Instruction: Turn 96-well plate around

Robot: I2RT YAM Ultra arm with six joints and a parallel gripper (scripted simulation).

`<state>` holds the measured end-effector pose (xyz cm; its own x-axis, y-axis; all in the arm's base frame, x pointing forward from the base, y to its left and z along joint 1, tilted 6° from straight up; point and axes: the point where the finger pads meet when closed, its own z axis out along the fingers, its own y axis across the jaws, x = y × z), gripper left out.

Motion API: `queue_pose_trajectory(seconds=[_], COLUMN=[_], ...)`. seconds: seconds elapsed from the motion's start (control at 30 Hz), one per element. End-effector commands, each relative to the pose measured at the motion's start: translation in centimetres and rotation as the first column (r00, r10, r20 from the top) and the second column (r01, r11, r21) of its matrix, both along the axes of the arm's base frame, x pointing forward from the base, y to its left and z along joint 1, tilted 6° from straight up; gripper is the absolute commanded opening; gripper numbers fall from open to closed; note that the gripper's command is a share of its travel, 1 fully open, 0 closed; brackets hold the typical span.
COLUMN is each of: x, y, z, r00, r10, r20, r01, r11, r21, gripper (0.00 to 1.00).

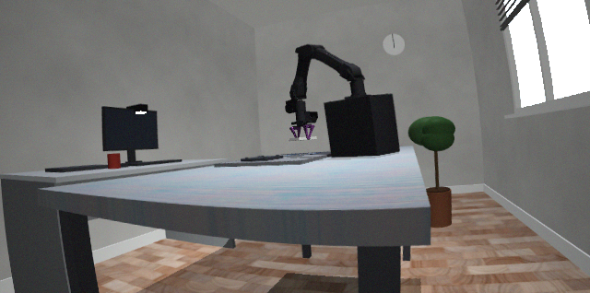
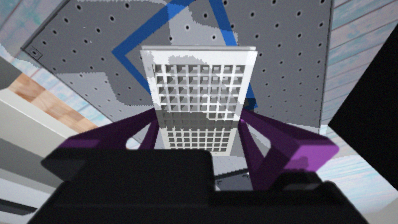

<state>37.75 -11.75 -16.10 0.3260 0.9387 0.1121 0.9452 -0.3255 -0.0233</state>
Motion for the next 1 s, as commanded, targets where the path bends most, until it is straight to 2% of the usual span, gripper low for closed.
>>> queue_pose_trajectory(seconds=[0.0, 0.2, 0.4, 0.47, 0.7, 0.97], x=[0.7, 0.6, 0.6, 0.6, 0.5, 0.4], y=[0.5, 2.5, 4.5, 4.5, 6.8, 9.5], z=[1.1, 1.4, 1.6, 1.6, 1.9, 2.3], r00=[0.996, 0.96, 0.885, 0.885, 0.753, 0.553], r10=[0.082, 0.277, 0.461, 0.461, 0.653, 0.828], r20=[0.03, 0.049, 0.066, 0.066, 0.082, 0.095], r01=[-0.082, -0.276, -0.46, -0.46, -0.65, -0.824], r11=[0.997, 0.961, 0.887, 0.887, 0.758, 0.56], r21=[-0.012, -0.022, -0.036, -0.036, -0.056, -0.083], gripper=[0.0, 0.0, 0.0, 0.0, 0.0, 0.0])
